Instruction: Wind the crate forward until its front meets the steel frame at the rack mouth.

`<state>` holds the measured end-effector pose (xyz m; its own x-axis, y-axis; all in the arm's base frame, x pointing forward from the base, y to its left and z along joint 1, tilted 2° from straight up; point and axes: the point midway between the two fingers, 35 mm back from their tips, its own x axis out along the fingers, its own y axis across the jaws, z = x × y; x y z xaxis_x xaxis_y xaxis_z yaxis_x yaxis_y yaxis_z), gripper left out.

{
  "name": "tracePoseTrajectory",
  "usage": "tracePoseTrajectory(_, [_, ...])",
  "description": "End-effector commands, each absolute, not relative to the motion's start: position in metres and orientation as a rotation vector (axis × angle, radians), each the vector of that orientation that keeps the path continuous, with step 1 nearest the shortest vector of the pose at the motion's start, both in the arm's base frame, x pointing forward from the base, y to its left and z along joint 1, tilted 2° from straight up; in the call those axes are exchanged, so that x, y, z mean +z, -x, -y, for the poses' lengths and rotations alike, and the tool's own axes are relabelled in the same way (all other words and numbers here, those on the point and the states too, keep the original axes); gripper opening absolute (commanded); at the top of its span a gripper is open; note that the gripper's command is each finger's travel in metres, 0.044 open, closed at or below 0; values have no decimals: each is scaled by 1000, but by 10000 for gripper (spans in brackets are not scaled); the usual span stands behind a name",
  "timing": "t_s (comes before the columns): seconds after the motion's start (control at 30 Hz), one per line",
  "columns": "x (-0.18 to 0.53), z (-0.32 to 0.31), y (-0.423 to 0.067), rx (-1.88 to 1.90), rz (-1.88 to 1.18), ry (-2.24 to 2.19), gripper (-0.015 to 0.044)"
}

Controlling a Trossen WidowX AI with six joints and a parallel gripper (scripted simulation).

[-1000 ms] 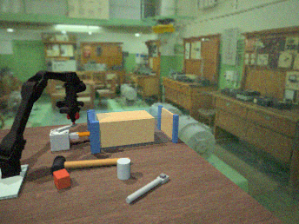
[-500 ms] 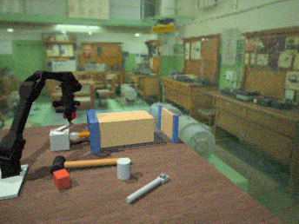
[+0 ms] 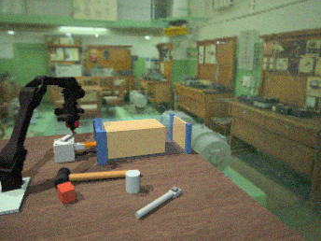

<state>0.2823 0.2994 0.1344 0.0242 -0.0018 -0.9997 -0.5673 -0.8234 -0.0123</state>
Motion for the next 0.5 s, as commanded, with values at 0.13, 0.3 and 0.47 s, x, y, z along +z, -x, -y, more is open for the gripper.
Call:
tracePoseTrajectory(0.13, [133,-312,-259,1901,-557,1880,0])
tracePoseTrajectory(0.3, [133,-314,-254,1901,-556,1880,0])
tracePoseTrajectory(0.47, [133,-315,-248,1901,-556,1879,0])
